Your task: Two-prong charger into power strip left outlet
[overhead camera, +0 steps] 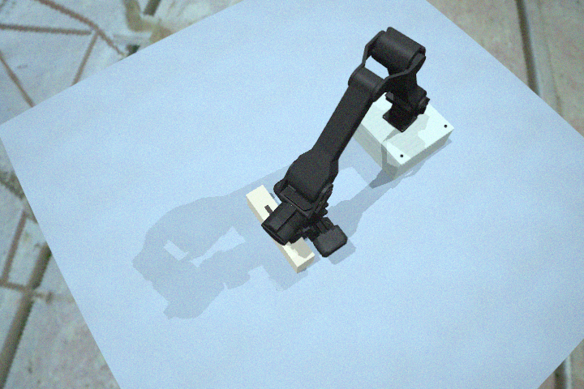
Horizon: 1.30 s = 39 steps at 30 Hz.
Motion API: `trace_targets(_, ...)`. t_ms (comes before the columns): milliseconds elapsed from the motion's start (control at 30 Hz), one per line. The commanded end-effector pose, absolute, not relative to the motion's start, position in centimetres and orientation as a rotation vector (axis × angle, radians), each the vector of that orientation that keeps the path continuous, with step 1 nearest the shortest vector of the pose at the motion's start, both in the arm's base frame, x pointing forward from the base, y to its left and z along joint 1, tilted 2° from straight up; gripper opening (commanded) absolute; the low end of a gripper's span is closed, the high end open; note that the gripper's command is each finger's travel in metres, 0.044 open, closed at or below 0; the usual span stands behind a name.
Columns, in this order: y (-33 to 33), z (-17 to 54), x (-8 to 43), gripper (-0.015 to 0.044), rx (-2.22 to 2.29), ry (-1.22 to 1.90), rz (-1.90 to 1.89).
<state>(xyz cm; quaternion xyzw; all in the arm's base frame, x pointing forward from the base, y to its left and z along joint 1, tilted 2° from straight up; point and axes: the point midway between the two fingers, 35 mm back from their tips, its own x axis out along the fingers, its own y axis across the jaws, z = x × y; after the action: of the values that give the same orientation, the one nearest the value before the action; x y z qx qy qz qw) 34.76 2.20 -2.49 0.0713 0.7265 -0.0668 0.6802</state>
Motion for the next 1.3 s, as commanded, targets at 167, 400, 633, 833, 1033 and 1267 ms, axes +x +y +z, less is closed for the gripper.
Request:
trace_targets(167, 2.3, -2.5, 34.5, 0.0, 0.161, 1.629, -0.146)
trace_targets(400, 2.3, -2.5, 34.3, 0.0, 0.161, 1.63, -0.146)
trace_targets(633, 2.4, -2.5, 34.1, 0.0, 0.161, 1.63, -0.146)
trace_targets(833, 2.3, -2.5, 34.2, 0.0, 0.161, 1.63, -0.146)
trace_targets(1033, 2.4, -2.5, 34.0, 0.0, 0.161, 1.63, -0.146)
trace_targets(1267, 2.5, -2.6, 33.5, 0.0, 0.161, 1.63, -0.146)
